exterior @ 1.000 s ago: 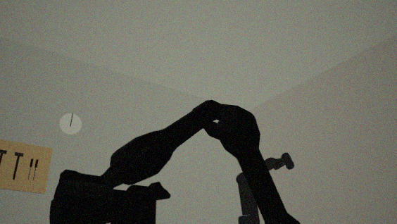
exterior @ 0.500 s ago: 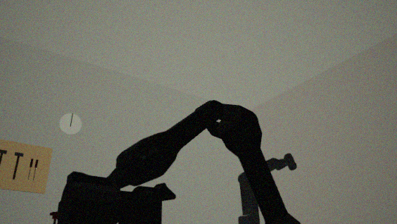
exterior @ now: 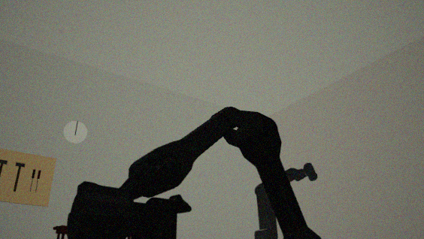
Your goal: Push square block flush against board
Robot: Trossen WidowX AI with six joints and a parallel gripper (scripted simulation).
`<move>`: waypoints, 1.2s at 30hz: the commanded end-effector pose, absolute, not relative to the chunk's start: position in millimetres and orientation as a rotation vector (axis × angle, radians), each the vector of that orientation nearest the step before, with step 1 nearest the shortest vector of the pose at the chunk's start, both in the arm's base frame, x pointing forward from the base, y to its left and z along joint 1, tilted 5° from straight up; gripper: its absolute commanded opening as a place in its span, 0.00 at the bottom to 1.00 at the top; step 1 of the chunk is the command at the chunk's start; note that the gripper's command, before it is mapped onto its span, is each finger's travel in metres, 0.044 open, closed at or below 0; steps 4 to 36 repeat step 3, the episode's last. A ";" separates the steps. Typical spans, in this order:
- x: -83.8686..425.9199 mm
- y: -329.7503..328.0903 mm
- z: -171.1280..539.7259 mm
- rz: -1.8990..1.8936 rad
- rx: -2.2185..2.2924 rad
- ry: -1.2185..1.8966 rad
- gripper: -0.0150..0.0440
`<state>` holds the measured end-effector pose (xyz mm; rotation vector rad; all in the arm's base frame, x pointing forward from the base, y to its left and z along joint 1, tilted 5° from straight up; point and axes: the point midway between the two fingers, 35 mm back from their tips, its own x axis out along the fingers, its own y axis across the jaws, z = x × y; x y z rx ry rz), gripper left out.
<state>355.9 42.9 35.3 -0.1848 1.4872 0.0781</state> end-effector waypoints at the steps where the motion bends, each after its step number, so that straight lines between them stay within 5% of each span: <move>1: 359.5 43.9 36.1 0.076 -0.178 1.490 0.25; 36: 362.9 44.4 36.5 0.076 -0.178 1.490 0.25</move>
